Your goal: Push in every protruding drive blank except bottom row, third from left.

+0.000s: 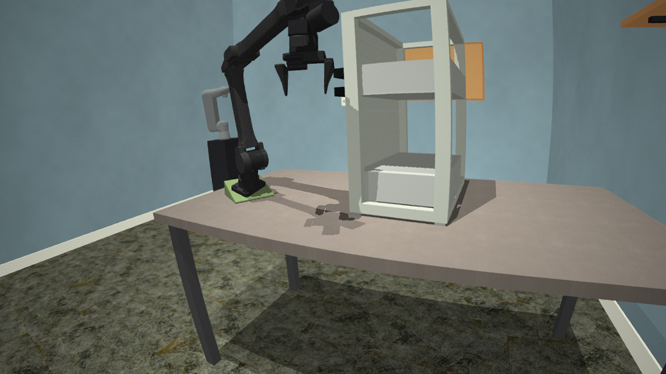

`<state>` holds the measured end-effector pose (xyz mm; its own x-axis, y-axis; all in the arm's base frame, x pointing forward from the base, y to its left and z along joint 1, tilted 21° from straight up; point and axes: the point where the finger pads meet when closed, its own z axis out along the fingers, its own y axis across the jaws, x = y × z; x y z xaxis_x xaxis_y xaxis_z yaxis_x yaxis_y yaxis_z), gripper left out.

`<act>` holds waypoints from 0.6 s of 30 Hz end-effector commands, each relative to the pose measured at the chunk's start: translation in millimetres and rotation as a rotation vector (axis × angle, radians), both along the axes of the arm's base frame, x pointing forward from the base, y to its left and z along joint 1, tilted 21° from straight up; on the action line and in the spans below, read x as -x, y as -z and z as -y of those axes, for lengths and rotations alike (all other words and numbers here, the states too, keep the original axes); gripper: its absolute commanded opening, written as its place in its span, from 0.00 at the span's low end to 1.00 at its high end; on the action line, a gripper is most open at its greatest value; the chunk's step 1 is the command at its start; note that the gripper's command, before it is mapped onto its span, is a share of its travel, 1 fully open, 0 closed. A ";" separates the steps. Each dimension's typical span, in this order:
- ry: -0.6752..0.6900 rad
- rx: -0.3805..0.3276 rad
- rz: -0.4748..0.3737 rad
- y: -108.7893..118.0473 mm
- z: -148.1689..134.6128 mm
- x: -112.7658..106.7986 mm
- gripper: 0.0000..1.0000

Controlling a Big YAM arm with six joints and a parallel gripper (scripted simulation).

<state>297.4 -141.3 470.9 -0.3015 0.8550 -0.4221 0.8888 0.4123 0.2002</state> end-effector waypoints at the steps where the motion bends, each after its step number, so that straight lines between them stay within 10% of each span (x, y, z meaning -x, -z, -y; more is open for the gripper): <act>1: 0.000 0.013 0.035 -15.2 -0.3 0.7 1.00; 18: -0.005 0.018 0.041 -17.8 1.0 -1.4 1.00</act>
<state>297.4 -141.3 470.9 -0.3015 0.8550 -0.4221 0.8888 0.4123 0.2002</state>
